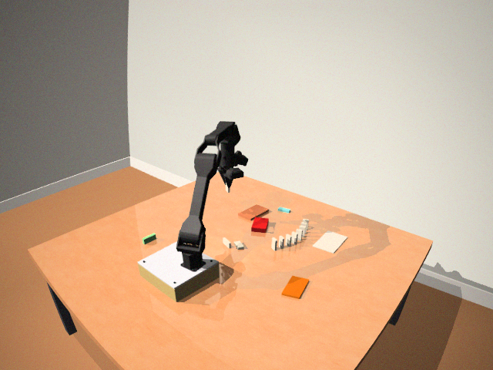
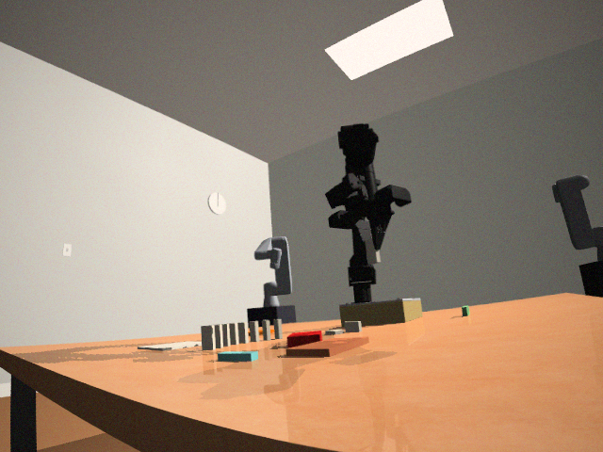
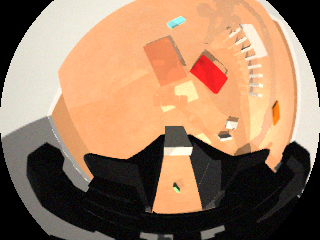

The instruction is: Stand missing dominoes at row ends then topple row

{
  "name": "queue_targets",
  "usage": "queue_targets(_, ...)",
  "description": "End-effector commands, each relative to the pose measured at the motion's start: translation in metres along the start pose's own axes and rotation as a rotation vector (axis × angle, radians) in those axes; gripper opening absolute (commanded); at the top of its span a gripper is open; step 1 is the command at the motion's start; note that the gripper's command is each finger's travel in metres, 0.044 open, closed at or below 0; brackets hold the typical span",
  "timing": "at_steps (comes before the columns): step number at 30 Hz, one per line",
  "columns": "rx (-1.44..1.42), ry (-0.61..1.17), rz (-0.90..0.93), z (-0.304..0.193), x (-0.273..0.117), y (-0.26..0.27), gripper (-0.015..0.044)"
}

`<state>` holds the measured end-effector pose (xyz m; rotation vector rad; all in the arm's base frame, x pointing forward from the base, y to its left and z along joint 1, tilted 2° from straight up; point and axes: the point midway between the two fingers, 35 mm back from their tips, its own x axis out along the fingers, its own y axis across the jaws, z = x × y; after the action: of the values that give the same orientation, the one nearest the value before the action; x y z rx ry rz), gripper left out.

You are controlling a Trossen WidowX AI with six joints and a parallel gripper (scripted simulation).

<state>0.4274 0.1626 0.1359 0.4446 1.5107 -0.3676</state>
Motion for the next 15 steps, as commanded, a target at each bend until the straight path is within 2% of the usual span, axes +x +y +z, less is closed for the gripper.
queue_targets(1,0.006,0.011,-0.02,0.021,-0.003,-0.038,0.0107)
queue_targets(7,0.008,0.008,-0.028,0.051,-0.009,-0.123,0.0107)
queue_targets(15,0.023,0.017,-0.039,0.047,-0.008,-0.242,0.0107)
